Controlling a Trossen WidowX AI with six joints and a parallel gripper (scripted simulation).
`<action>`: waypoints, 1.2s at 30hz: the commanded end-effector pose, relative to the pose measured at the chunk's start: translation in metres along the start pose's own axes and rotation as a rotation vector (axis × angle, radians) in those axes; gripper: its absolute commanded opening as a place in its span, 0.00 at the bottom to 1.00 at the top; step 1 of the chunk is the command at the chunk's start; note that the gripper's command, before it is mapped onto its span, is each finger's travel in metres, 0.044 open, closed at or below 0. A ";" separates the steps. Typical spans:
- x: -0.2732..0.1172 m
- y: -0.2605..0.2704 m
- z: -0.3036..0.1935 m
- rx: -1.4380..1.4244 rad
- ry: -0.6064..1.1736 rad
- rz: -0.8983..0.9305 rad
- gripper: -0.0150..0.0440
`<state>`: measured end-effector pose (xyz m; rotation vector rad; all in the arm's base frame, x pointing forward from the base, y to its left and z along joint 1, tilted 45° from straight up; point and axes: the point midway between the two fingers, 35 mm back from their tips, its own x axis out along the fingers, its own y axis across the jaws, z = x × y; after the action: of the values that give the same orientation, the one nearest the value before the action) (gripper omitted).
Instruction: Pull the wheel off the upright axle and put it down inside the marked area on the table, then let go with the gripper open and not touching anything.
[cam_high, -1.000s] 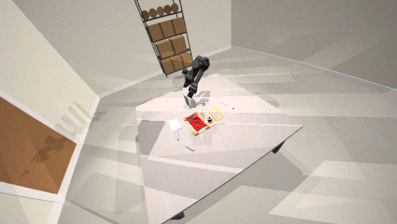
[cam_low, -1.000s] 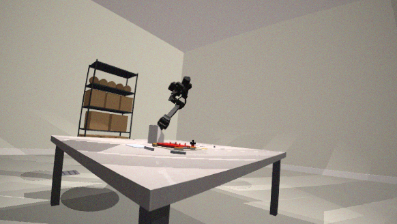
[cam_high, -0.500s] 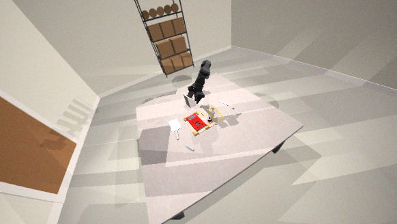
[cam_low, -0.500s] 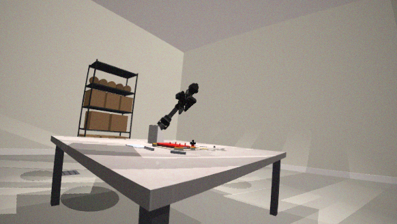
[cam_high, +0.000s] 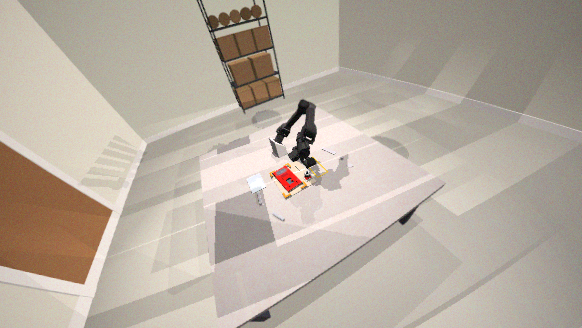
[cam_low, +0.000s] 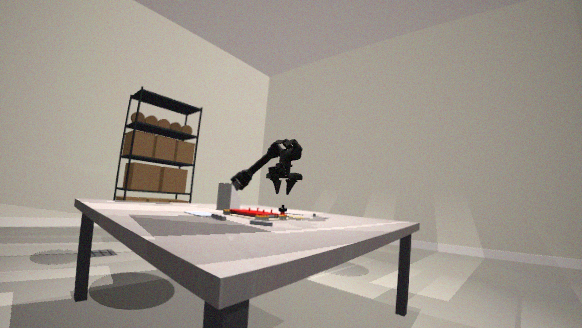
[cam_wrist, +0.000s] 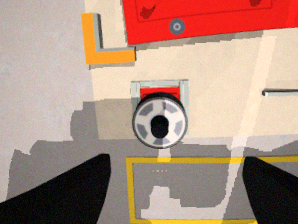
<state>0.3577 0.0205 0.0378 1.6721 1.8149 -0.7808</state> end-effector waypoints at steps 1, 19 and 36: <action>0.001 0.003 -0.002 -0.012 0.022 0.004 0.76; 0.062 0.010 -0.002 -0.012 0.024 0.005 0.76; 0.074 0.008 -0.004 -0.019 0.021 -0.002 0.54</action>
<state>0.3595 0.0739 -0.0139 1.6741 1.8321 -0.7489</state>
